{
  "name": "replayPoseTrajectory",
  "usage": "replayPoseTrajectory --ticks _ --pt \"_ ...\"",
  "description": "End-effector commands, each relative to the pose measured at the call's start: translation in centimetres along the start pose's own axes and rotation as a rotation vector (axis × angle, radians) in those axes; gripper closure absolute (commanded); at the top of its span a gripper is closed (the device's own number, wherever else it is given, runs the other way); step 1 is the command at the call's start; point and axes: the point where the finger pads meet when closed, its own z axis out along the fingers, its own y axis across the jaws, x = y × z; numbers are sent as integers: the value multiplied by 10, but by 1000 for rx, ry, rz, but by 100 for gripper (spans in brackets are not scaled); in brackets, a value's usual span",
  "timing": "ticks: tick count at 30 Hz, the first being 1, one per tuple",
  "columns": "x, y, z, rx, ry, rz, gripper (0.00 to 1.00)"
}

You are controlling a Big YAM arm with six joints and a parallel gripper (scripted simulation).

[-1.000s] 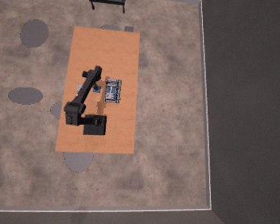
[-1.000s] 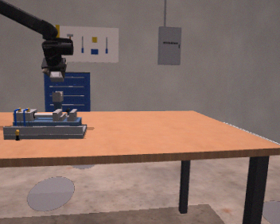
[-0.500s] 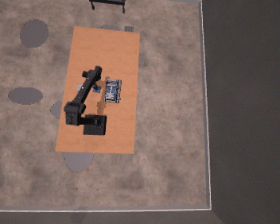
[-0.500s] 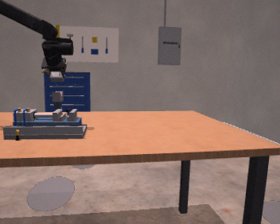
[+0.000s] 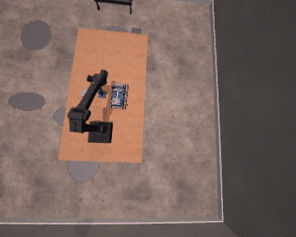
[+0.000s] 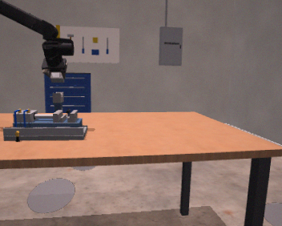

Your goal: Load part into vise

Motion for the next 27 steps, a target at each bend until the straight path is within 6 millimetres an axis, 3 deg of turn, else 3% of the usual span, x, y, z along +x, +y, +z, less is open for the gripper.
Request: replayPoseTrajectory --ticks 1,27 --pt "-1 -9 -9 29 -10 -18 100" --pt "2 -10 -6 30 -10 -18 100"
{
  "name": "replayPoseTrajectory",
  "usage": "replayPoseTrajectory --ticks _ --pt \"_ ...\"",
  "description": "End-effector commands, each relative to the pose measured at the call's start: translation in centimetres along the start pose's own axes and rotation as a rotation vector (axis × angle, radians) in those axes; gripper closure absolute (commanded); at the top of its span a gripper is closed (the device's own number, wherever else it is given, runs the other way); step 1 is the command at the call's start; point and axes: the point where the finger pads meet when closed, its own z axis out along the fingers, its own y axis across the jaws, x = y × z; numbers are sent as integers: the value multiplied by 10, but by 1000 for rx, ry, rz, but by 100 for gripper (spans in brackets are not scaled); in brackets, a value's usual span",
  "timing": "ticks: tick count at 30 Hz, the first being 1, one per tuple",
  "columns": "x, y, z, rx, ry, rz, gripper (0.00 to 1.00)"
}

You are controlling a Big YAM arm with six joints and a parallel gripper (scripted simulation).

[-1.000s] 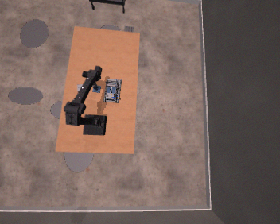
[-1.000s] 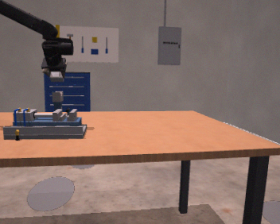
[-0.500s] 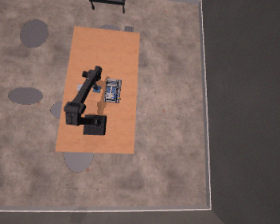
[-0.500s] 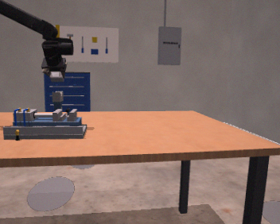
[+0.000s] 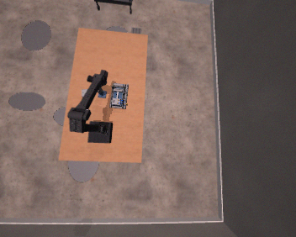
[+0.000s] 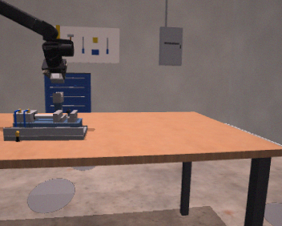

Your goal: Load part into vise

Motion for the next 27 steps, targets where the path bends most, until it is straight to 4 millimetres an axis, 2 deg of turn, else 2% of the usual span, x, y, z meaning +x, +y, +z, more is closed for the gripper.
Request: replayPoseTrajectory --ticks 1,11,14,16,19,21,24,26,27 --pt "1 -10 -8 30 -10 -18 100" --pt "6 -11 -2 26 -10 -14 100" --pt "2 -6 -6 29 -10 -16 100" --pt "4 -13 -5 38 -10 -25 100" --pt "11 -6 3 21 -10 -8 100" --pt "11 -12 3 26 -10 -13 100" --pt "12 -7 4 28 -10 -15 100" --pt "12 -15 4 35 -10 -22 100" --pt "15 -11 7 27 -10 -13 100"
